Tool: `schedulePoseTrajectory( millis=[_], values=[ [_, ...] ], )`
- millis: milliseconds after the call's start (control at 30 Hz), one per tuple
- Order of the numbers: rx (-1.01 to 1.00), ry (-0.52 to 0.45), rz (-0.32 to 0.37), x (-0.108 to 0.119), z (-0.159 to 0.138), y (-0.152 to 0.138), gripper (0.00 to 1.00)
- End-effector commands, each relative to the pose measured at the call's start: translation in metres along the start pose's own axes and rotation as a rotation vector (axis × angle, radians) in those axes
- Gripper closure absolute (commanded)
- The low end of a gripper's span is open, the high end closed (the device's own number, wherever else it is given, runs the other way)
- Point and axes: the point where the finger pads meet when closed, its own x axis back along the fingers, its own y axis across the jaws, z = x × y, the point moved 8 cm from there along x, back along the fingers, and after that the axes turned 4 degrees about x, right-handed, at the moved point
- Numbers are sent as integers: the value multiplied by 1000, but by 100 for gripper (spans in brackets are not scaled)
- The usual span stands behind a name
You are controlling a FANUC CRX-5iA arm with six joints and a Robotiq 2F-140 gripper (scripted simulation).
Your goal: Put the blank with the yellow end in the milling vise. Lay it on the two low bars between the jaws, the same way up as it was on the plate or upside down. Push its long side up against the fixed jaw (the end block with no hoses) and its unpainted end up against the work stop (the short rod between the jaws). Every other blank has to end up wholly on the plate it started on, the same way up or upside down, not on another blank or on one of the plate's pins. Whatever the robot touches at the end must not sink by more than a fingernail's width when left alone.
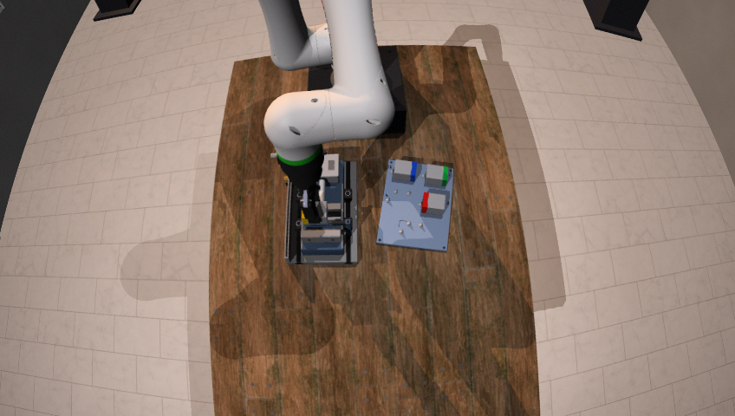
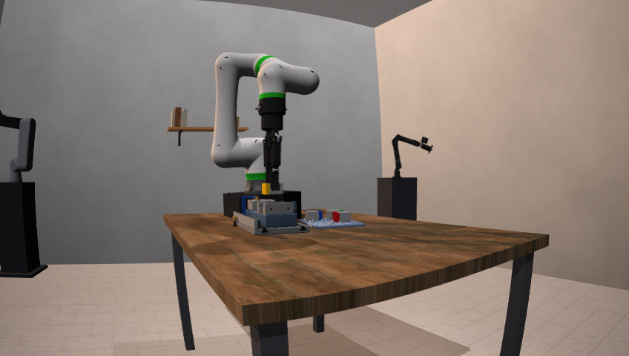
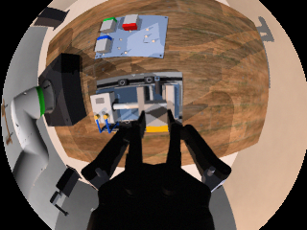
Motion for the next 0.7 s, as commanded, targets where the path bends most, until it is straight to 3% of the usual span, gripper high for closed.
schedulePoseTrajectory(
  millis=[0, 667],
  values=[
    [0, -1, -2, 1, 0, 0, 90],
    [0, -1, -2, -1, 2, 0, 90]
  ],
)
